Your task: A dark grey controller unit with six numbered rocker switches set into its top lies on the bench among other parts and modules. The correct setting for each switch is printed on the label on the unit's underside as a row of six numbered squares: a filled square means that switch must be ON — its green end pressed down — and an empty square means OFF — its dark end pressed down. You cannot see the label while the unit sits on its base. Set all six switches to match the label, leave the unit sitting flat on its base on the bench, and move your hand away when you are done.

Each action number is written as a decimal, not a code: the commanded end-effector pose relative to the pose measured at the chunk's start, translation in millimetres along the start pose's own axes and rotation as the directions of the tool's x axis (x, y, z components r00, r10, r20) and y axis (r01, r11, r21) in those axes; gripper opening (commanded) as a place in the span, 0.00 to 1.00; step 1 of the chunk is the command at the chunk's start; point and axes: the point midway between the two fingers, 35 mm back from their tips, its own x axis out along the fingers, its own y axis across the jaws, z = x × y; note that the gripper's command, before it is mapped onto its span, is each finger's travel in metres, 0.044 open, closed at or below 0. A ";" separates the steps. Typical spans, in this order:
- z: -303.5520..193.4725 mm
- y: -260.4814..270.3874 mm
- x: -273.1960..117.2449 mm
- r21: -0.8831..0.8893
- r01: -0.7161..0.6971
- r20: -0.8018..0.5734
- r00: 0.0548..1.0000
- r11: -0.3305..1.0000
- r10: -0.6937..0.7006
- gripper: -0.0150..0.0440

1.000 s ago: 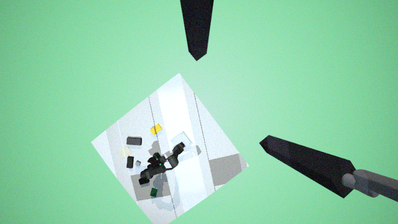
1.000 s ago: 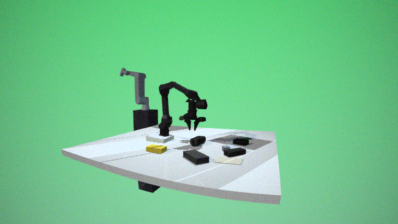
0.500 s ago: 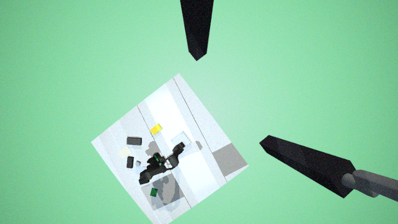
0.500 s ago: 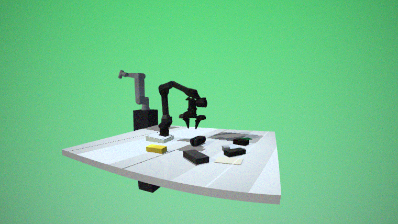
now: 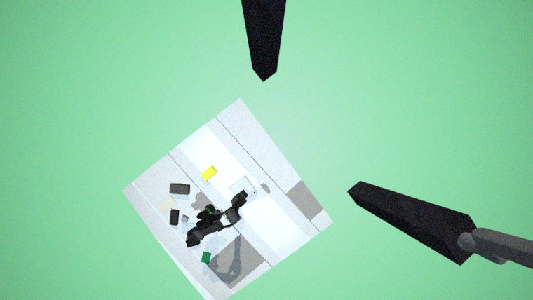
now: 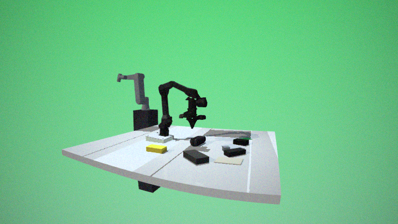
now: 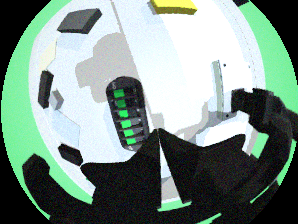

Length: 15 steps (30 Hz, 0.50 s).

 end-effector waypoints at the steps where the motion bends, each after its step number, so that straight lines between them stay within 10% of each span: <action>1: 0.0 0.4 -1.0 -0.002 -0.002 0.000 1.000 1.000 0.002 0.25; 15: 0.0 0.0 0.0 0.000 0.000 0.000 1.000 1.000 0.000 0.83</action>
